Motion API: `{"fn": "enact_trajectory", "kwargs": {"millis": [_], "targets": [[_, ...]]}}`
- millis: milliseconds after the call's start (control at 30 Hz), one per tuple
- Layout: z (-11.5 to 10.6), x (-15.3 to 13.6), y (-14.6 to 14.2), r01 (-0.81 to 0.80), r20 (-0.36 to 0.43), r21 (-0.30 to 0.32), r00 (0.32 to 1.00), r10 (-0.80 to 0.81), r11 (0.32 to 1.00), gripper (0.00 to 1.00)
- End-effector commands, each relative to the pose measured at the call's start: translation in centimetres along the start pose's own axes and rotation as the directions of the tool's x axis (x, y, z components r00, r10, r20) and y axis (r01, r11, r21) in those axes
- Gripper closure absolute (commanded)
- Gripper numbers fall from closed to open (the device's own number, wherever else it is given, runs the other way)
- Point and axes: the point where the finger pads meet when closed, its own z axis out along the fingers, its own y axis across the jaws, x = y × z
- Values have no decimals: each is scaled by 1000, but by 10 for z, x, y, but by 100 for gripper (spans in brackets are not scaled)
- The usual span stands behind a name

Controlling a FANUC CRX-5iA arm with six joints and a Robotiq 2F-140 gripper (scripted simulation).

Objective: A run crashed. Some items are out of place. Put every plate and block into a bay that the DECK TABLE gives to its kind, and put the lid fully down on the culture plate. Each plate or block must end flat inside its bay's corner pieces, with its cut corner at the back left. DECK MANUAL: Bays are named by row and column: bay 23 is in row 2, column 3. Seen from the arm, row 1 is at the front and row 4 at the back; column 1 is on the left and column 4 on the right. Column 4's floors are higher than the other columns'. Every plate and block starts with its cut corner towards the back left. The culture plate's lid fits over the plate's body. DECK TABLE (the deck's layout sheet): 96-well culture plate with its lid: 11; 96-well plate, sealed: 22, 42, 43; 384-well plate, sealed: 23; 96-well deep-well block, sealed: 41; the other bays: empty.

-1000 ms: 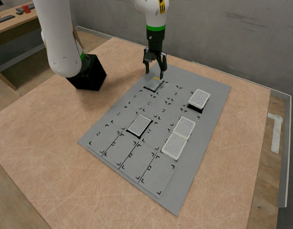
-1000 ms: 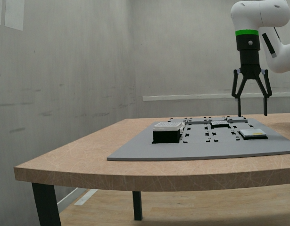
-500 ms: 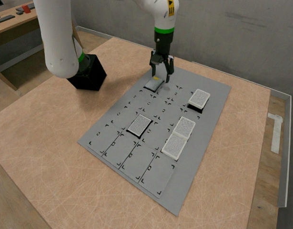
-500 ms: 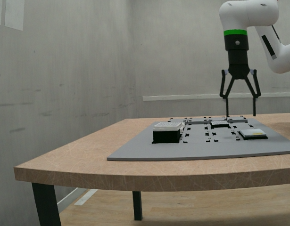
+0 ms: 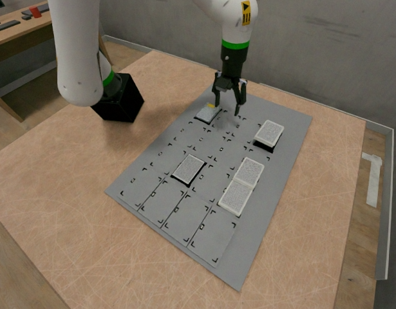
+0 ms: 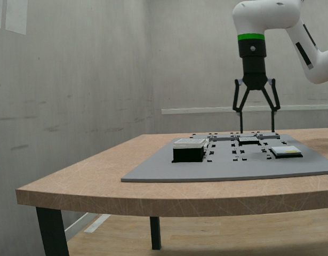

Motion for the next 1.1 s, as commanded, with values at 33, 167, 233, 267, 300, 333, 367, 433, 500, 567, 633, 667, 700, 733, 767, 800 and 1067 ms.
{"fn": "enact_trajectory", "kwargs": {"millis": [33, 167, 233, 267, 300, 333, 367, 433, 500, 567, 633, 667, 700, 733, 767, 800, 1067], "targets": [[-1, -2, -21, 0, 1, 0, 1000, 0, 1000, 30], [-1, -2, -37, 0, 1, 0, 1000, 0, 1000, 30], [-1, -2, -41, 0, 1, 0, 1000, 0, 1000, 30], [-1, -2, -41, 0, 1, 0, 1000, 0, 1000, 30], [-1, -3, -45, 0, 1, 0, 1000, 0, 1000, 30], [-1, -3, -49, 0, 1, 0, 1000, 0, 1000, 30], [-1, -3, -53, 0, 1, 0, 1000, 0, 1000, 30], [-1, -3, -61, 0, 1, 0, 1000, 0, 1000, 30], [-1, -4, -69, 0, 1, 0, 1000, 0, 1000, 30], [-1, -4, -77, 0, 1, 0, 1000, 0, 1000, 30], [-1, -4, -85, 0, 1, 0, 1000, 0, 1000, 30], [-1, -5, -89, 0, 1, 0, 1000, 0, 1000, 30], [-1, -5, -93, 0, 1, 0, 1000, 0, 1000, 30], [-1, -5, -97, 0, 1, 0, 1000, 0, 1000, 30], [-1, -5, -101, 0, 1, 0, 1000, 0, 1000, 30], [-1, -5, -101, 0, 1, 0, 1000, 0, 1000, 30], [-1, -6, -129, 0, 1, 1, 1000, 0, 1000, 30]]}}
